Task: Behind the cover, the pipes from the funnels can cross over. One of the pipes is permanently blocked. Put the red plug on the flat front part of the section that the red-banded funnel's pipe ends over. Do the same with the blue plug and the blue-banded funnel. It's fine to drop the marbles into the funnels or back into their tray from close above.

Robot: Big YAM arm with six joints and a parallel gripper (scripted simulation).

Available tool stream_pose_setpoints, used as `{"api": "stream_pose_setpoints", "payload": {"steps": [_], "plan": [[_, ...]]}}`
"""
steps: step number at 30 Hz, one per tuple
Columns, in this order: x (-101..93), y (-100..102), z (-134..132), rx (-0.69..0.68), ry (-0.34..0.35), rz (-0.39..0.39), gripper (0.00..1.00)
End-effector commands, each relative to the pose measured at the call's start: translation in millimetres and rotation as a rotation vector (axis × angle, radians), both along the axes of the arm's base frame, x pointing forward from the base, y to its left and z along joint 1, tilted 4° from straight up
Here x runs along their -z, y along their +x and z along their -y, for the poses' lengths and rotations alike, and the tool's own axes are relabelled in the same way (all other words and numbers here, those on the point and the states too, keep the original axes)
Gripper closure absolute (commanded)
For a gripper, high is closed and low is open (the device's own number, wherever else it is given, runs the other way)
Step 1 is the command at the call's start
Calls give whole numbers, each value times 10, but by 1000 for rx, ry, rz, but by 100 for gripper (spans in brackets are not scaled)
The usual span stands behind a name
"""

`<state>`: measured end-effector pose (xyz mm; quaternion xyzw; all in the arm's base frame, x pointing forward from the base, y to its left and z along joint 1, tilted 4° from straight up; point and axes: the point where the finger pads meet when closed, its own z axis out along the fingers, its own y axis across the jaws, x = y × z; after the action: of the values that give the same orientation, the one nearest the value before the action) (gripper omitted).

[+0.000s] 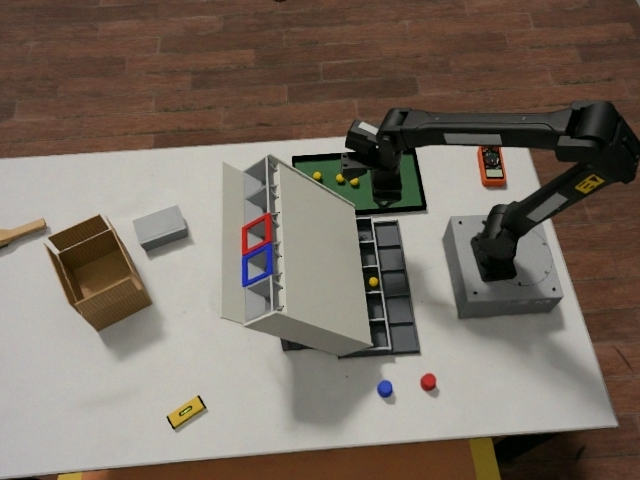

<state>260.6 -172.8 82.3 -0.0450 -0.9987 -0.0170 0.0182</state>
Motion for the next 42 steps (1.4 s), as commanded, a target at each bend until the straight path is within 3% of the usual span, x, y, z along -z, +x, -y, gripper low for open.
{"api": "stream_pose_setpoints", "payload": {"steps": [1, 4, 19, 36, 42], "plan": [[135, -50, 114, -18, 4, -11, 20], [153, -57, 140, -18, 4, -11, 20], [507, 227, 1471, 0, -7, 9, 20], [640, 269, 1839, 26, 30, -32, 20], [640, 271, 1840, 25, 32, -33, 20]]}}
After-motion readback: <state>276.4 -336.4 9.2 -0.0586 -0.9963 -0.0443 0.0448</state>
